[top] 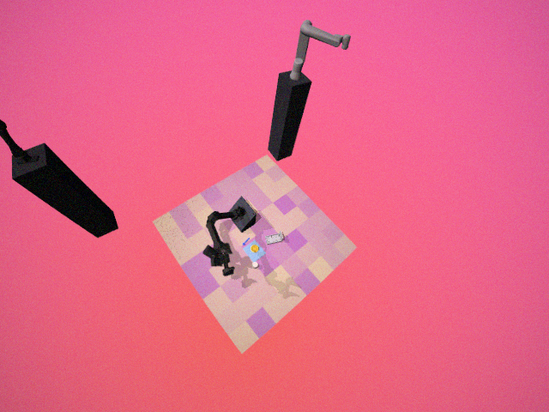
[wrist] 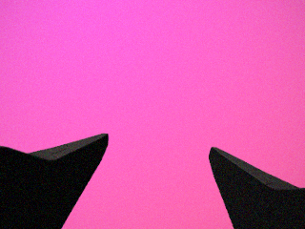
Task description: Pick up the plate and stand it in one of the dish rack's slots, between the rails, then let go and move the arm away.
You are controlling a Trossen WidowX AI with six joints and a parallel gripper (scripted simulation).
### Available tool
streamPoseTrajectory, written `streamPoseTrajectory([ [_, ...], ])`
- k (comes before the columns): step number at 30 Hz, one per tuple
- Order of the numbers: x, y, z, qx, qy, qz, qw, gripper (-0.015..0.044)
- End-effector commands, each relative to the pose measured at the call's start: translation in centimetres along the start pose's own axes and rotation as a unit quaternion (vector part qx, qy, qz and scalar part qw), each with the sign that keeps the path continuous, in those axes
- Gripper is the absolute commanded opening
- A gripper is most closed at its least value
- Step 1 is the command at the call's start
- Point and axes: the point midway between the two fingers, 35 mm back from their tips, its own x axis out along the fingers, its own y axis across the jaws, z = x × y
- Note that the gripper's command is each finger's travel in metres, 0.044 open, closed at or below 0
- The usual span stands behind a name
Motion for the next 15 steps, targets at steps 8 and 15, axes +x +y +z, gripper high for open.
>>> streamPoseTrajectory([
  [8, 0.1, -3.2, -2.7, 0.044, 0.0, -0.065, 0.997, 0.04],
  [15, -0.3, -6.5, -6.2, 0.085, 0.012, -0.139, 0.987, 0.04],
])
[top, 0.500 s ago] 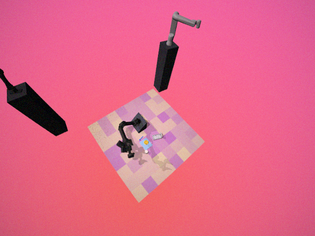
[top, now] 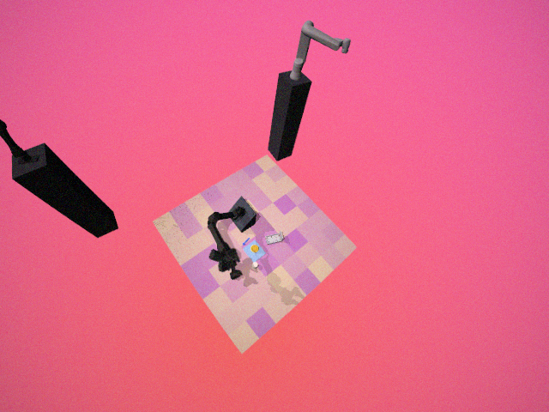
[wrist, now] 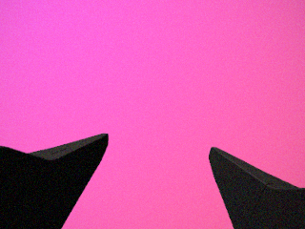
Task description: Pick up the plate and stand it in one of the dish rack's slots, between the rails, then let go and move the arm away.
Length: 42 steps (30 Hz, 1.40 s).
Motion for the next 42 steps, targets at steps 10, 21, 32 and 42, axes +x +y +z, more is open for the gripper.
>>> streamPoseTrajectory([
  [10, -0.2, -6.7, -7.3, 0.06, 0.043, -0.149, 0.986, 0.04],
  [21, -2.3, -11.1, -14.2, 0.086, 0.107, -0.271, 0.953, 0.04],
  [32, -5.9, -14.0, -21.4, 0.093, 0.194, -0.382, 0.899, 0.04],
  [42, -10.6, -15.3, -27.2, 0.075, 0.287, -0.468, 0.833, 0.04],
])
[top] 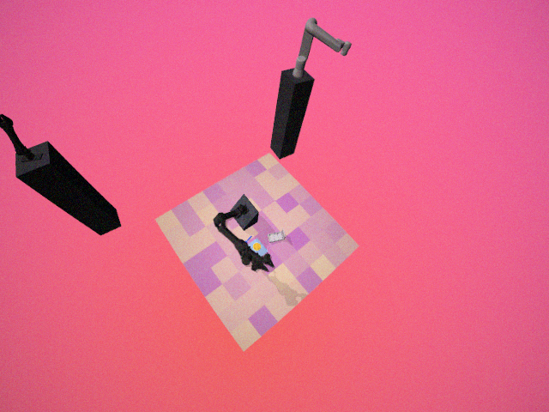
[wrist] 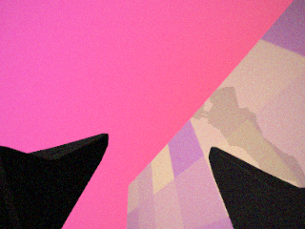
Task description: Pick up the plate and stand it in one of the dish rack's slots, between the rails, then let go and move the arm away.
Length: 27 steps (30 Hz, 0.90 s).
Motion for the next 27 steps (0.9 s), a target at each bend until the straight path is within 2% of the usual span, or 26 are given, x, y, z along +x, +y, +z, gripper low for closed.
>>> streamPoseTrajectory([
  [1, 0.4, -1.9, -2.9, -0.021, 0.039, -0.053, 0.998, 0.04],
  [14, -0.6, -7.1, -10.8, -0.095, 0.155, -0.191, 0.965, 0.04],
  [27, -3.6, -11.7, -17.1, -0.197, 0.275, -0.305, 0.89, 0.04],
])
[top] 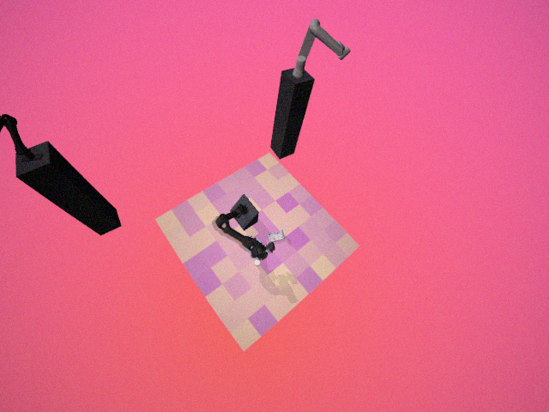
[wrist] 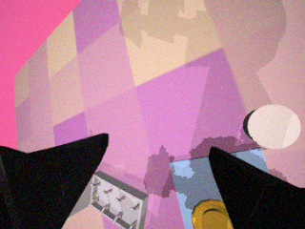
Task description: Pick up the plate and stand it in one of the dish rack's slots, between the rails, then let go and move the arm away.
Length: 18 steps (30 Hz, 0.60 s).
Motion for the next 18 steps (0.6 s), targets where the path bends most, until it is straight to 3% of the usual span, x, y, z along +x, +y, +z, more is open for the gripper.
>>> streamPoseTrajectory([
  [1, 0.6, -0.9, -2.6, -0.049, 0.041, -0.047, 0.997, 0.04],
  [18, 0.1, -5.3, -10.4, -0.238, 0.177, -0.196, 0.935, 0.04],
])
